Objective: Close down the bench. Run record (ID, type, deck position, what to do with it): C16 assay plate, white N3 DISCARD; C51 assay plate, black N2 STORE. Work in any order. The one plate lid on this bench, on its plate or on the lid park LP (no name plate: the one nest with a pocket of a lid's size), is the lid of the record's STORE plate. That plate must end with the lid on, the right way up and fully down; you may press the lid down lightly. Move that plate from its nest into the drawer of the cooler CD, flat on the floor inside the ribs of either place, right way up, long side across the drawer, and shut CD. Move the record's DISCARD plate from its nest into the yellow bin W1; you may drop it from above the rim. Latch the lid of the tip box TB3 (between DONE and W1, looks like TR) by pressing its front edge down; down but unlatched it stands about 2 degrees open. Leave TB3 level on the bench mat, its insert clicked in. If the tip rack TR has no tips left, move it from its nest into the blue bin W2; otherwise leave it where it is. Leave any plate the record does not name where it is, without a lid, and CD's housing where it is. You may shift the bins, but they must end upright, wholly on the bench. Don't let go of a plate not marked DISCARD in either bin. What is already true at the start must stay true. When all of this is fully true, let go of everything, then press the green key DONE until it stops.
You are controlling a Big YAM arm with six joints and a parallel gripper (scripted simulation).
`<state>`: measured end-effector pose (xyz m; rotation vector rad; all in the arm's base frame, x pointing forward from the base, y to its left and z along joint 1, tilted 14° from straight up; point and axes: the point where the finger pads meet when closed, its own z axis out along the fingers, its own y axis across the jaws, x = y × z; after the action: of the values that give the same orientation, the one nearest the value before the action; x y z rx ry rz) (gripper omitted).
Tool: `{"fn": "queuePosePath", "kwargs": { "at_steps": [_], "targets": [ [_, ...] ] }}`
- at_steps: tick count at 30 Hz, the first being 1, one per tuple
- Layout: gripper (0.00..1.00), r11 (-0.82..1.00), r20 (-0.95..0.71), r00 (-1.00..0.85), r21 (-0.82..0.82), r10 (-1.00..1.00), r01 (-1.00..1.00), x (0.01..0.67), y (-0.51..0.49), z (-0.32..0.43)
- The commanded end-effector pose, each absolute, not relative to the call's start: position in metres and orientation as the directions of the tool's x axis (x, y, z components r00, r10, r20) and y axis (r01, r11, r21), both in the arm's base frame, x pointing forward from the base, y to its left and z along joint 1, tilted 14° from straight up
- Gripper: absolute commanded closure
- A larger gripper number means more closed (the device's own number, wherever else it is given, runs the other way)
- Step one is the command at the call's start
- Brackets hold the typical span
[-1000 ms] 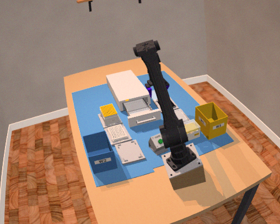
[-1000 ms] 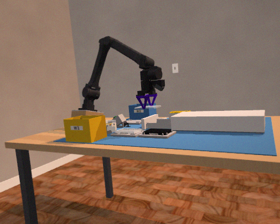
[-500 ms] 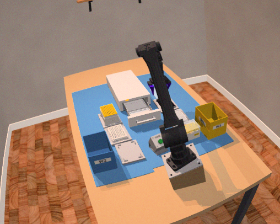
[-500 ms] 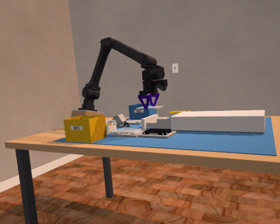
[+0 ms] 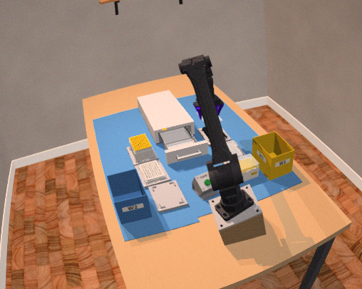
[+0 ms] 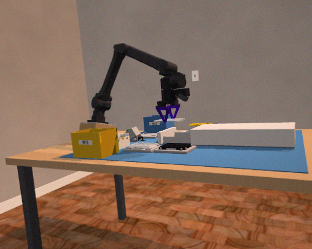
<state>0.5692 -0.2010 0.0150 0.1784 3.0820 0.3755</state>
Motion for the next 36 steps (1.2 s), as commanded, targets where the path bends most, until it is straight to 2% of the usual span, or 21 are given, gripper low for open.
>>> {"fn": "queuePosePath", "kwargs": {
  "at_steps": [1,21,24,25,36],
  "targets": [
    [1.0,0.969,-0.078,-0.989,0.222,0.127,0.107,0.593,-0.23,0.038],
    [1.0,0.969,-0.078,-0.989,0.221,0.128,0.108,0.621,-0.261,0.032],
    [1.0,0.971,-0.088,-0.989,0.217,0.118,0.097,0.625,-0.255,0.04],
    [1.0,0.975,-0.122,-0.987,0.205,0.108,0.082,0.63,-0.25,0.063],
    [1.0,0.972,-0.092,-0.989,0.216,0.116,0.094,0.63,-0.249,0.041]
  ]
}}
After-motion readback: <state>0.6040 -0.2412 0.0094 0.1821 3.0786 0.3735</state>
